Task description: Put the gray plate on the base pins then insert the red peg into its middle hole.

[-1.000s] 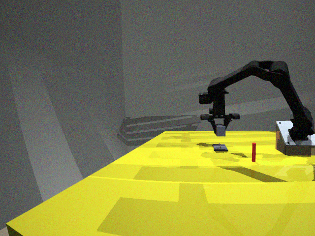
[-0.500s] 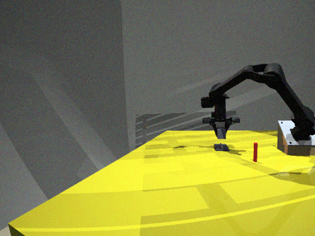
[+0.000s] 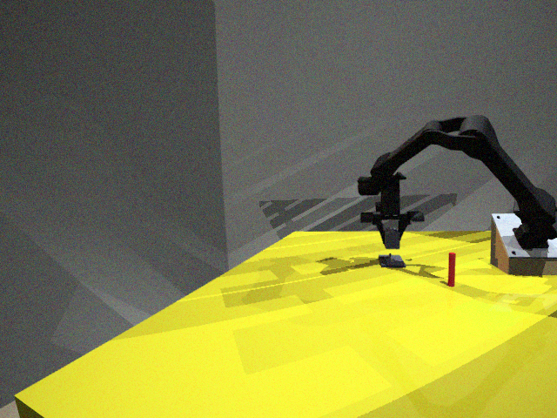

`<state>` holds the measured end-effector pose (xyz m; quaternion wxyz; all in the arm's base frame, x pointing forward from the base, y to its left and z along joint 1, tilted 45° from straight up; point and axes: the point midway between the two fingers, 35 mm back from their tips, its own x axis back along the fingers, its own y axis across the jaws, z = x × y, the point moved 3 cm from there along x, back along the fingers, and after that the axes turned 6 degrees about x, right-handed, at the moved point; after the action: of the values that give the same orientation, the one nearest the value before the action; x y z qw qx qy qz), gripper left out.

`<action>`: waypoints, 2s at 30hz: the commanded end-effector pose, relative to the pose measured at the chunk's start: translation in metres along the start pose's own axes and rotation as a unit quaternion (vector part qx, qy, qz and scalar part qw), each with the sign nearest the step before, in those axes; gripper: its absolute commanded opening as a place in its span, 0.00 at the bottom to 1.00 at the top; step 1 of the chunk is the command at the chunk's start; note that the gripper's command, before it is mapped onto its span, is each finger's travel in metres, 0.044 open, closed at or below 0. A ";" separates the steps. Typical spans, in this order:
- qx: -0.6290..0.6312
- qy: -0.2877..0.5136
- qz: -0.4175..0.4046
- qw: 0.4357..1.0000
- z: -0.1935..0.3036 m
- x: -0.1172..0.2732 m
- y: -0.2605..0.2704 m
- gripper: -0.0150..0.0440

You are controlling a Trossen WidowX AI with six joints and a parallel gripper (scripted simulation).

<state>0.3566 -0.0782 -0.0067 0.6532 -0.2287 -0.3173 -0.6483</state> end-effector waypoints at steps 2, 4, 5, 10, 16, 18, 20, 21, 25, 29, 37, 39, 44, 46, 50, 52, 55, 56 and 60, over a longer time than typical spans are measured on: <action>0.001 -0.001 0.001 1.000 -0.002 -0.001 -0.001 0.25; 0.001 -0.001 0.001 1.000 -0.002 -0.001 -0.001 0.25; 0.001 -0.001 0.001 1.000 -0.002 -0.001 -0.001 0.25; 0.001 -0.001 0.001 1.000 -0.002 -0.001 -0.001 0.25; 0.001 -0.001 0.001 1.000 -0.002 -0.001 -0.001 0.25; 0.001 -0.001 0.001 1.000 -0.002 -0.001 -0.001 0.25; 0.001 -0.001 0.001 1.000 -0.002 -0.001 -0.001 0.25; 0.001 -0.001 0.001 1.000 -0.003 -0.001 -0.001 0.25; 0.001 -0.001 0.001 1.000 -0.003 -0.005 -0.001 0.25; 0.001 -0.001 0.001 1.000 -0.003 -0.015 -0.001 0.25; 0.001 -0.001 0.000 1.000 -0.003 -0.020 -0.001 0.25; 0.001 -0.001 0.000 1.000 -0.003 -0.023 -0.001 0.25; 0.001 -0.001 0.000 1.000 -0.003 -0.032 -0.001 0.25; 0.001 -0.001 0.000 1.000 -0.003 -0.035 -0.001 0.25; 0.001 -0.001 0.000 1.000 -0.003 -0.041 -0.002 0.25; 0.002 -0.003 0.000 1.000 -0.003 -0.036 -0.001 0.25; 0.002 -0.003 0.000 1.000 -0.003 -0.036 -0.001 0.25; 0.002 -0.003 0.000 1.000 -0.003 -0.036 -0.001 0.25; 0.002 -0.003 0.000 1.000 -0.003 -0.036 -0.001 0.34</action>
<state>0.3573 -0.0544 -0.0356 0.6532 -0.2295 -0.3197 -0.6468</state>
